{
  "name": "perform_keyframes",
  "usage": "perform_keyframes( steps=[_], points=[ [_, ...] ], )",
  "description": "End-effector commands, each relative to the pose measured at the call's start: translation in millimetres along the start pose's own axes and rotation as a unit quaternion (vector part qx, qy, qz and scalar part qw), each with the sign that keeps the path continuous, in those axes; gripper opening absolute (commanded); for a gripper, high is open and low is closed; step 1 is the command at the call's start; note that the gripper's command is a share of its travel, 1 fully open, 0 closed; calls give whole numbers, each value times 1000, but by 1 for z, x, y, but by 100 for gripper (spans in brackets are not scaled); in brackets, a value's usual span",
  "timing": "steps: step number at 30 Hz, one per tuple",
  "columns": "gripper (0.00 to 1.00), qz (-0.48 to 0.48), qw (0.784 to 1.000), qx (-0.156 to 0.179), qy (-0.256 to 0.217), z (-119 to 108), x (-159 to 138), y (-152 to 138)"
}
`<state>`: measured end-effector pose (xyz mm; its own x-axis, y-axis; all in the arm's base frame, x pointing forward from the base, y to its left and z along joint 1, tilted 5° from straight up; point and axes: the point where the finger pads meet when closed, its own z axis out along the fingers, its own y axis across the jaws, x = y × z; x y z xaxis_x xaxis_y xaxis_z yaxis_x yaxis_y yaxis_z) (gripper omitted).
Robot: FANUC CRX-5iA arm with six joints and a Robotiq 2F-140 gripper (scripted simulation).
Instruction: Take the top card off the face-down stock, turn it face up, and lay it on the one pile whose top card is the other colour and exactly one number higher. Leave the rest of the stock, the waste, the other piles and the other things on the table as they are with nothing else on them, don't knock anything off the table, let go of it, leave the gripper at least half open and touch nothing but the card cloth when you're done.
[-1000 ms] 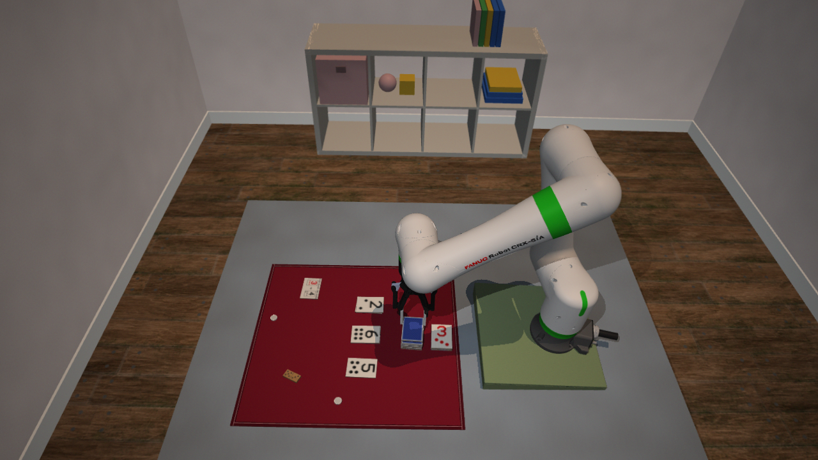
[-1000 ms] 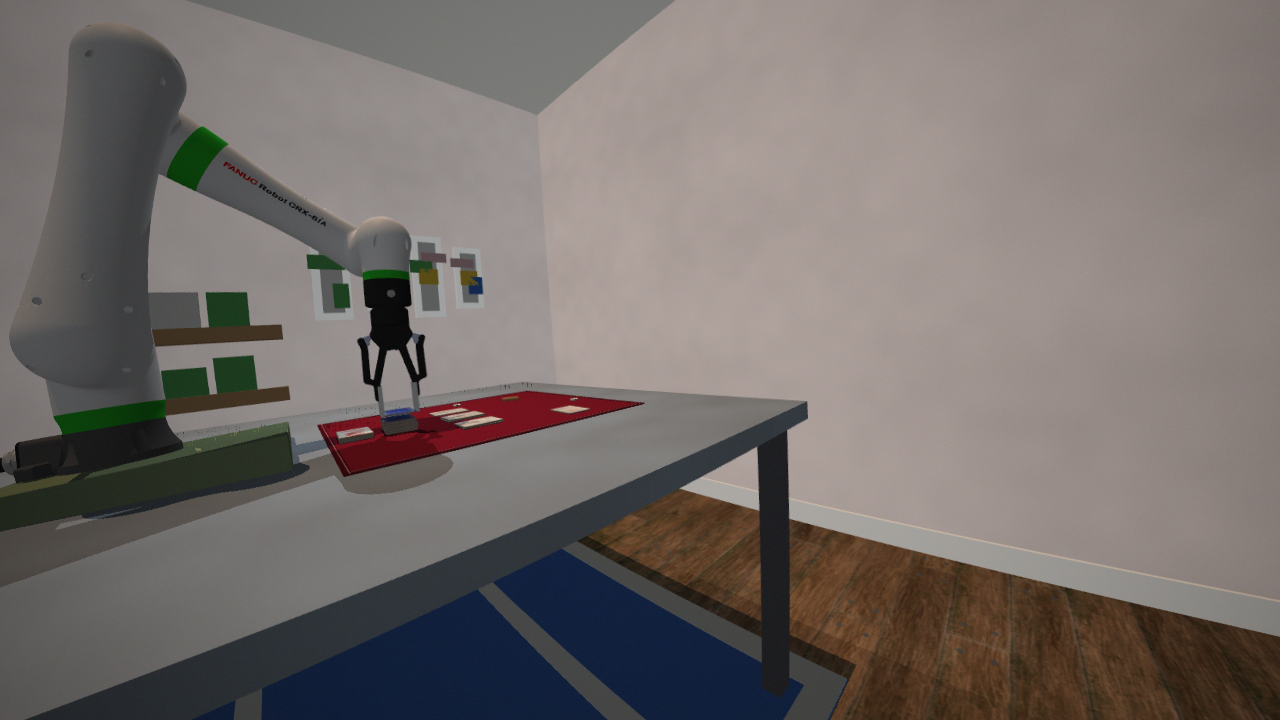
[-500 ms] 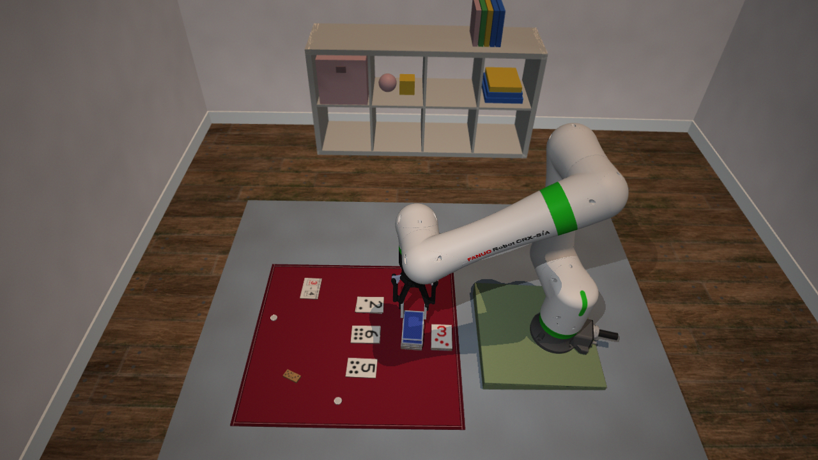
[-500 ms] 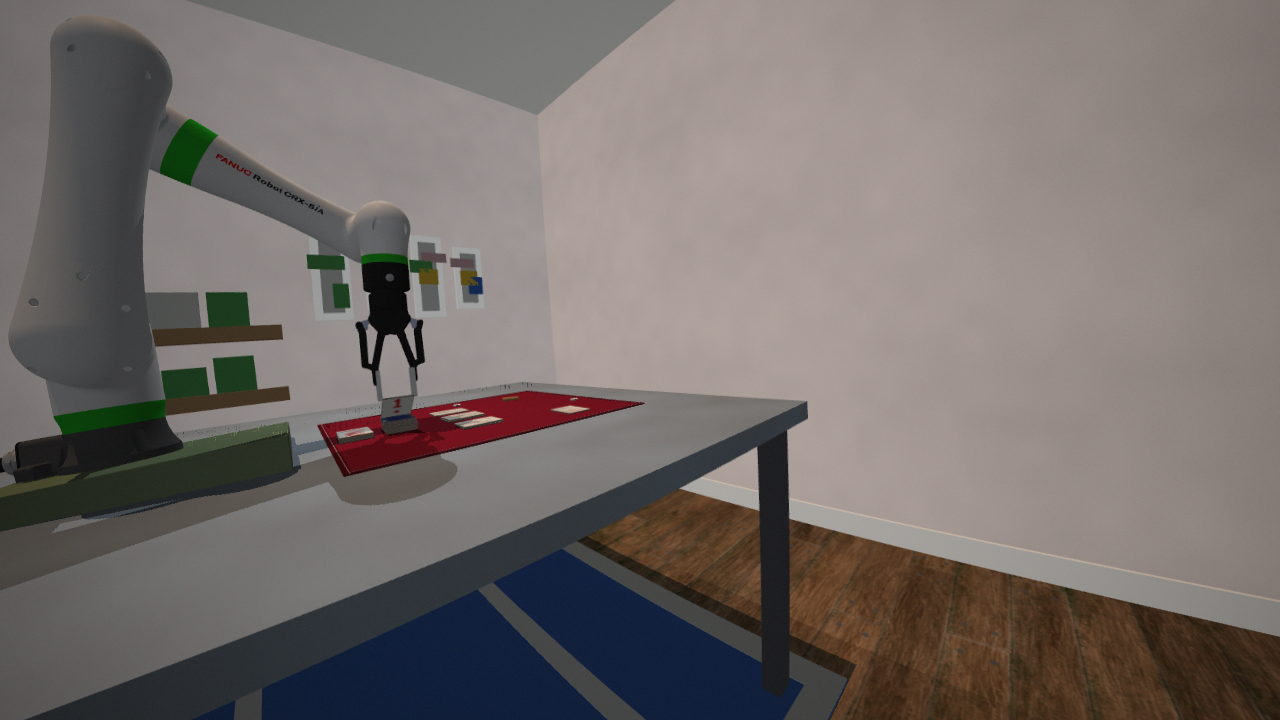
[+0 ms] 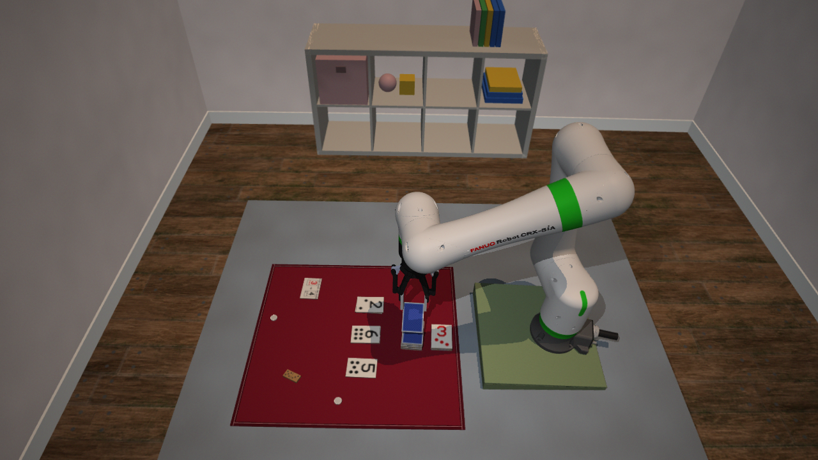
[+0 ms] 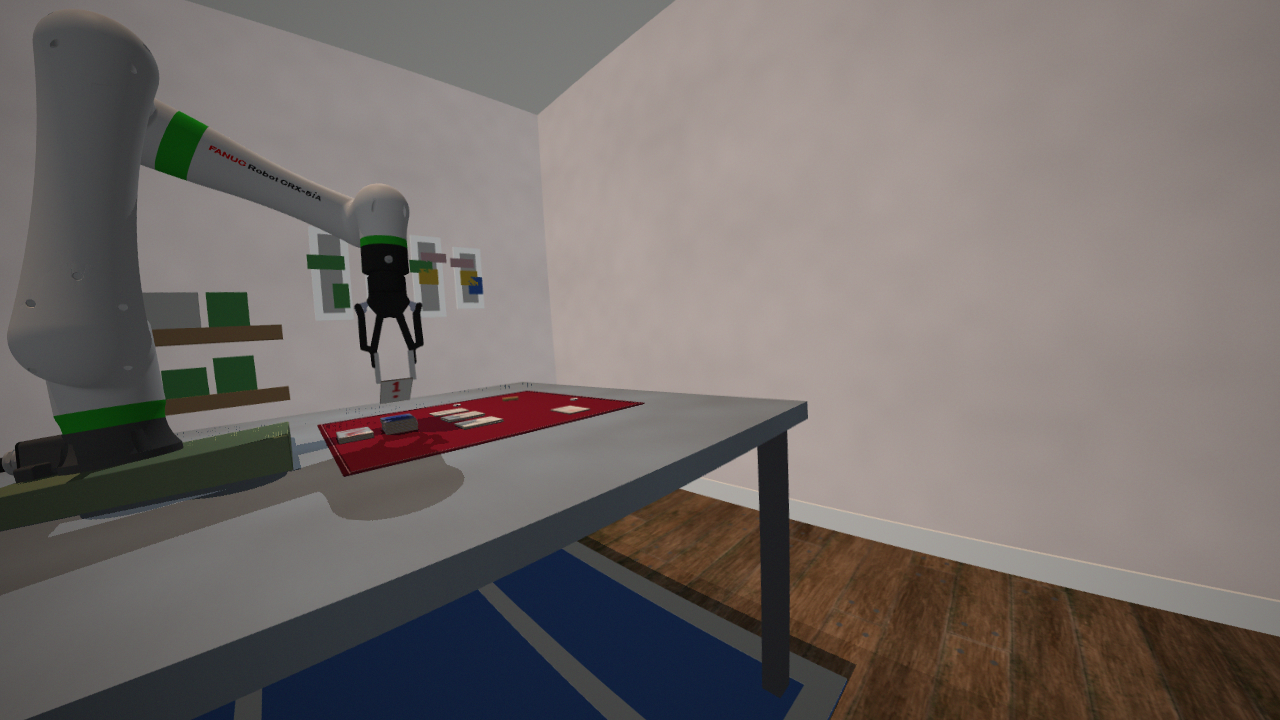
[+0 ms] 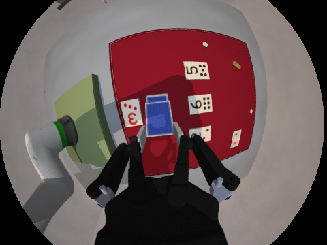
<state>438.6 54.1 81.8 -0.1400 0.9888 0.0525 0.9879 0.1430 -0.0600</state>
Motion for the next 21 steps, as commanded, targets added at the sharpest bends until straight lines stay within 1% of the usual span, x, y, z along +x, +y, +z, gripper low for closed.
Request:
perform_keyframes(
  steps=[1,5,11,21],
  points=[
    [41,0,1000,0,0,-4,0,0],
    [41,0,1000,0,0,-10,0,0],
    [41,0,1000,0,0,-14,0,0],
    [41,0,1000,0,0,-16,0,0]
  ],
)
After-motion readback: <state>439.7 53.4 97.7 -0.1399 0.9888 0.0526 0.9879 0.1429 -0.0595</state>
